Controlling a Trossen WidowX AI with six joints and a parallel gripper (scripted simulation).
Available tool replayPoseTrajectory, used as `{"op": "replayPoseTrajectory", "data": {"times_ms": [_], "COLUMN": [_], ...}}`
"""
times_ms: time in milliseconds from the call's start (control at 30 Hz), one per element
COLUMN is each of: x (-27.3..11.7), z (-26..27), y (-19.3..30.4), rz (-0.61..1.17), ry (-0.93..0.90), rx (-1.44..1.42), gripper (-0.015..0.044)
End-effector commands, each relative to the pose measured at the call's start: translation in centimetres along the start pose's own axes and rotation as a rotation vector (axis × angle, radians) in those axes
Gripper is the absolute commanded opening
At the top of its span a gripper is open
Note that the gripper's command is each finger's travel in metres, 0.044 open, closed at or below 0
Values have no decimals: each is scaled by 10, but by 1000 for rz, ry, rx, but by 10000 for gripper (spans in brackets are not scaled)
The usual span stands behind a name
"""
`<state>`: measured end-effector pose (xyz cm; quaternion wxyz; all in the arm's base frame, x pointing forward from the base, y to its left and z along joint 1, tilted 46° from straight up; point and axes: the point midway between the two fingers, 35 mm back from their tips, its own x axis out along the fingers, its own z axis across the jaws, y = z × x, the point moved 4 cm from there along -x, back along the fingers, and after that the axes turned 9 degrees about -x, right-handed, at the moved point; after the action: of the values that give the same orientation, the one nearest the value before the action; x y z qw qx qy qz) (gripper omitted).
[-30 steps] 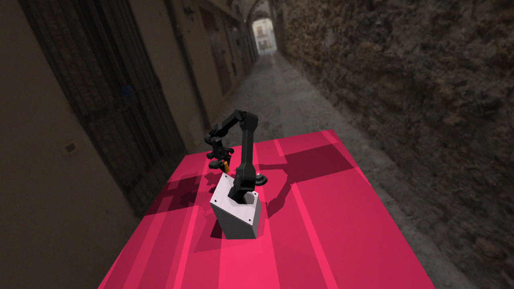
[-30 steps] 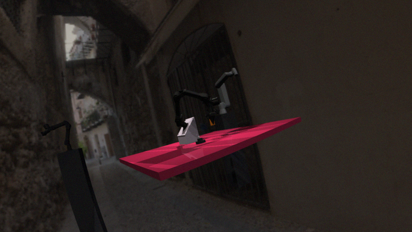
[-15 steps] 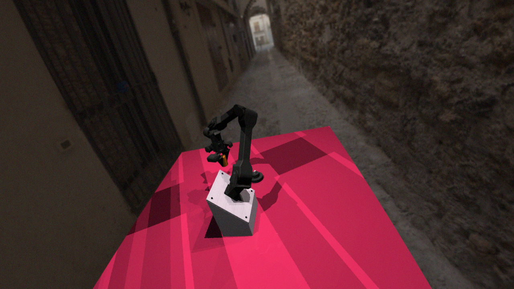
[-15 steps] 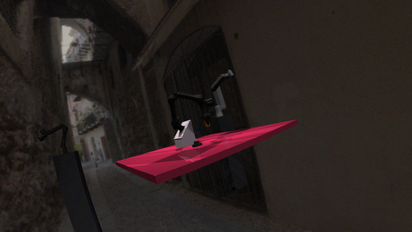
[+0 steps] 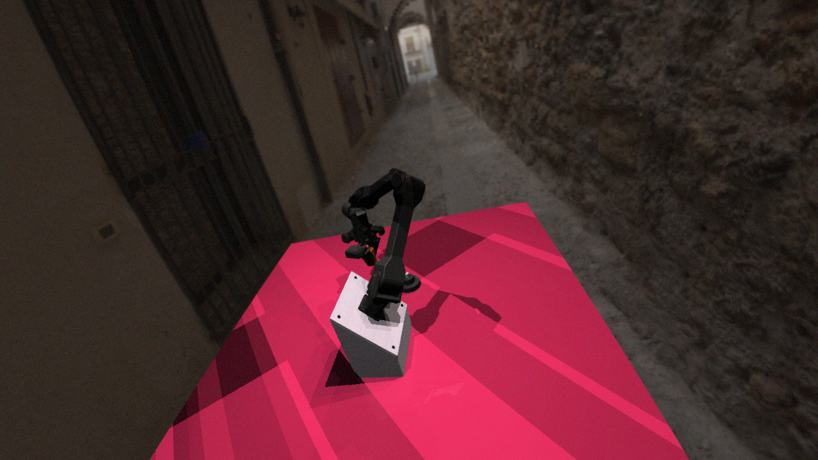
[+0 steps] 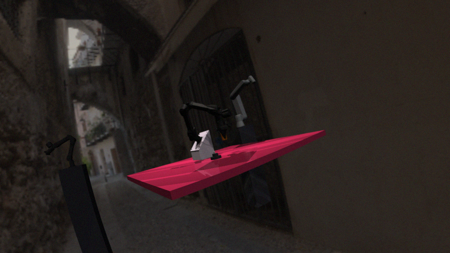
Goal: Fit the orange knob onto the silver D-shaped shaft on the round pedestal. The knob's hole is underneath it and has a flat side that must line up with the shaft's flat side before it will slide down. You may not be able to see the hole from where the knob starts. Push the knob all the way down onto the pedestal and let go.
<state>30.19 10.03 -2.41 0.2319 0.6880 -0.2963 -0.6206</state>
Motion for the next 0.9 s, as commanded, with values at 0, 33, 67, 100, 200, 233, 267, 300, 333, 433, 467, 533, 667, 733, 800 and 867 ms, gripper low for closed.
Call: {"op": "replayPoseTrajectory", "data": {"times_ms": [0,33,67,100,200,233,267,300,333,433,467,533,667,733,800,867], "x": [3,4,4,5,8,9,10,11,11,14,15,17,21,23,25,27], "z": [-4,-5,-6,-7,-10,-11,-12,-12,-13,-15,-16,-17,-18,-19,-20,-20], "y": [11,14,17,20,28,31,34,37,40,49,52,58,71,77,83,89], "rz": [2,2,2,2,2,2,3,3,4,5,6,8,12,14,17,20], "ry": [5,5,5,5,6,6,6,6,6,7,7,7,7,7,7,7], "rx": [-2,-2,-2,-2,-2,-2,-2,-2,-1,-1,-1,-1,0,1,1,2], "gripper": [0,0,0,0,0,0,0,0,0,0,0,0,0,0,0,0]}}
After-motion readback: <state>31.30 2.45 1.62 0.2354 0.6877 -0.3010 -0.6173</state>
